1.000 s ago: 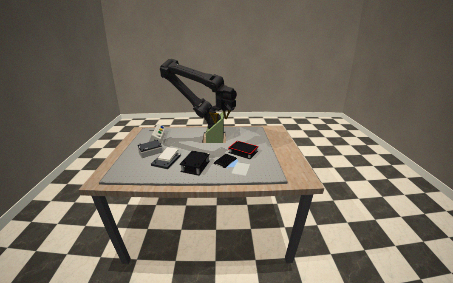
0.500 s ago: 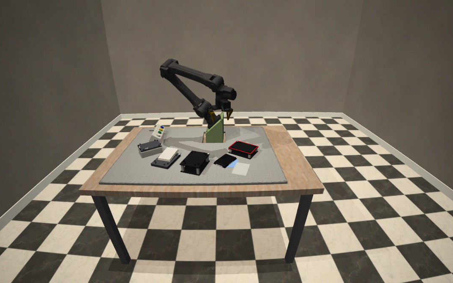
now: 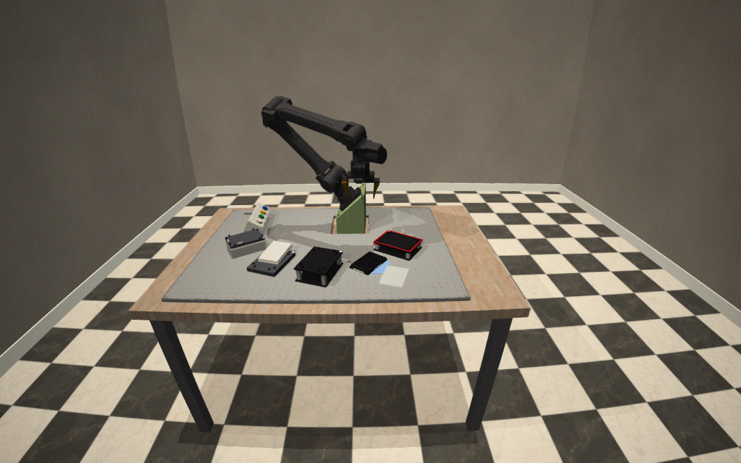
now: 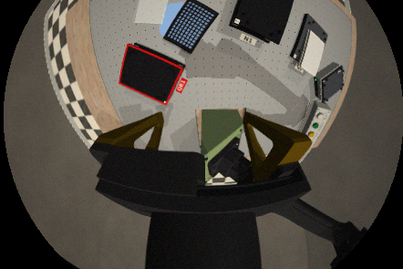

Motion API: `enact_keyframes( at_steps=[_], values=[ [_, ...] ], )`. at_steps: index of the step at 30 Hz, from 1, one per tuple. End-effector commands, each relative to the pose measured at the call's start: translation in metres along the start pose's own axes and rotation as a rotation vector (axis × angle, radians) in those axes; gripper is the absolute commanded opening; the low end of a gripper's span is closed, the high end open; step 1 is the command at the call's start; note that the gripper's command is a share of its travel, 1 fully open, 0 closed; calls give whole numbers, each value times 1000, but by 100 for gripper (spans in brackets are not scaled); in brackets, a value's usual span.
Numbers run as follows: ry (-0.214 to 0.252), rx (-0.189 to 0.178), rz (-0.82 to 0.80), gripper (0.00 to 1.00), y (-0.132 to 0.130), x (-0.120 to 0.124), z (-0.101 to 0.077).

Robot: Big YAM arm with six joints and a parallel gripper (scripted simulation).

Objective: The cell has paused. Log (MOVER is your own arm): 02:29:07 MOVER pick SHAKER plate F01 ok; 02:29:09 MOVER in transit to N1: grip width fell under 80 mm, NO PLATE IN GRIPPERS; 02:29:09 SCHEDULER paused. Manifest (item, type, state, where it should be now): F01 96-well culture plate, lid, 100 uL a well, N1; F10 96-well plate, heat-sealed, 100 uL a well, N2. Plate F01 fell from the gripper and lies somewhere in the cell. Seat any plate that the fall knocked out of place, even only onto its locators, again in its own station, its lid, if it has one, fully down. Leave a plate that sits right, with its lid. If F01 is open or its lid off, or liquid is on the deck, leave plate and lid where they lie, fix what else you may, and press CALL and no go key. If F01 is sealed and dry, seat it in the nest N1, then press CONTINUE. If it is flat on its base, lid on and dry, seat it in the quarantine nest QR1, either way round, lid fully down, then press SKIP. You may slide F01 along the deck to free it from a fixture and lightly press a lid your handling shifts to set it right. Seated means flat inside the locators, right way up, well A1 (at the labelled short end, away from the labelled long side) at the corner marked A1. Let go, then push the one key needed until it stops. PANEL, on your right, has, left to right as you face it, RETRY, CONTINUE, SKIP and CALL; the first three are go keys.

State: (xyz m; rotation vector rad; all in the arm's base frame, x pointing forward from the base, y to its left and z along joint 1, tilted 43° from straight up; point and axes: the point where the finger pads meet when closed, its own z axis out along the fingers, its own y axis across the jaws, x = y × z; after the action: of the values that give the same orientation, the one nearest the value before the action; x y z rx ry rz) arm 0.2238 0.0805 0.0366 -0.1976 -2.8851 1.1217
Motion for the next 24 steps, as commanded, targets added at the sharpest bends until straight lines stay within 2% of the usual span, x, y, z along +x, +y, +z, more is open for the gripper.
enact_keyframes(
  at_steps=[1,8,10,15,19,22,23,24],
  values=[
    [-23,-18,185,100,6,-5,-11],
    [-23,-18,229,100,6,-5,-11],
    [-11,-19,252,100,-10,-14,-10],
    [-27,-39,247,100,-30,-36,-20],
    [-21,-27,240,100,-50,-41,-15],
    [-16,-19,234,100,-54,-43,-12],
    [-30,-36,249,100,-59,-52,-20],
    [-30,-35,249,100,-64,-54,-19]
  ],
)
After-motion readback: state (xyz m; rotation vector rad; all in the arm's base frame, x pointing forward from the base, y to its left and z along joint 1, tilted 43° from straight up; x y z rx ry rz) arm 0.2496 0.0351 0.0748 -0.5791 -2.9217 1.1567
